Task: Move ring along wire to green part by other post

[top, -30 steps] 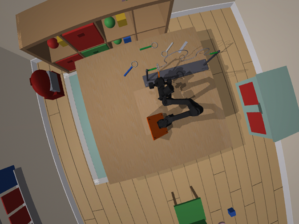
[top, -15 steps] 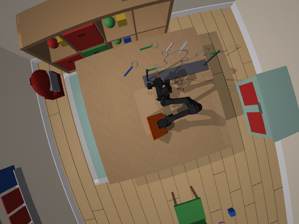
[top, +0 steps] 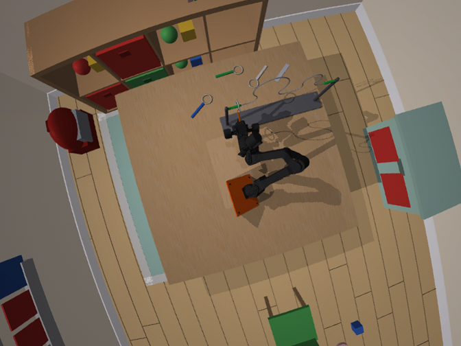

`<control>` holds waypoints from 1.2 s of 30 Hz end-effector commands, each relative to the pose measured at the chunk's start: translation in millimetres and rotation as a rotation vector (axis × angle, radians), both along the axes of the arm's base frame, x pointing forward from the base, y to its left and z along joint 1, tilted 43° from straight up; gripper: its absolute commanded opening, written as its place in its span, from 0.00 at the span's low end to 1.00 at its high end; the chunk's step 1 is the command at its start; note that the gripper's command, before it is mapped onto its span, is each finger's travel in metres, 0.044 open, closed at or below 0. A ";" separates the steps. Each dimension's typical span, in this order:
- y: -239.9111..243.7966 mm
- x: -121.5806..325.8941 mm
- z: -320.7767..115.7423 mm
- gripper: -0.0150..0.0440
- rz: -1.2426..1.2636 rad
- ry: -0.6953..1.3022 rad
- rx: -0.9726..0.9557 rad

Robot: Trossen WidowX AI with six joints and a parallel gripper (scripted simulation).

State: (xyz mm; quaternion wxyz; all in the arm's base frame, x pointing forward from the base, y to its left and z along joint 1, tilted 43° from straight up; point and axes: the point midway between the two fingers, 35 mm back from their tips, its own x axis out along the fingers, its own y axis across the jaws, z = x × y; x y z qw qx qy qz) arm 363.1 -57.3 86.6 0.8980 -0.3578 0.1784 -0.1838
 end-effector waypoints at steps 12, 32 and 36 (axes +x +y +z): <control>-7.9 -0.5 -12.6 0.00 0.000 -0.006 0.002; -11.4 -1.2 -16.6 0.00 0.000 -0.006 0.001; -11.4 -1.2 -16.6 0.00 0.000 -0.006 0.001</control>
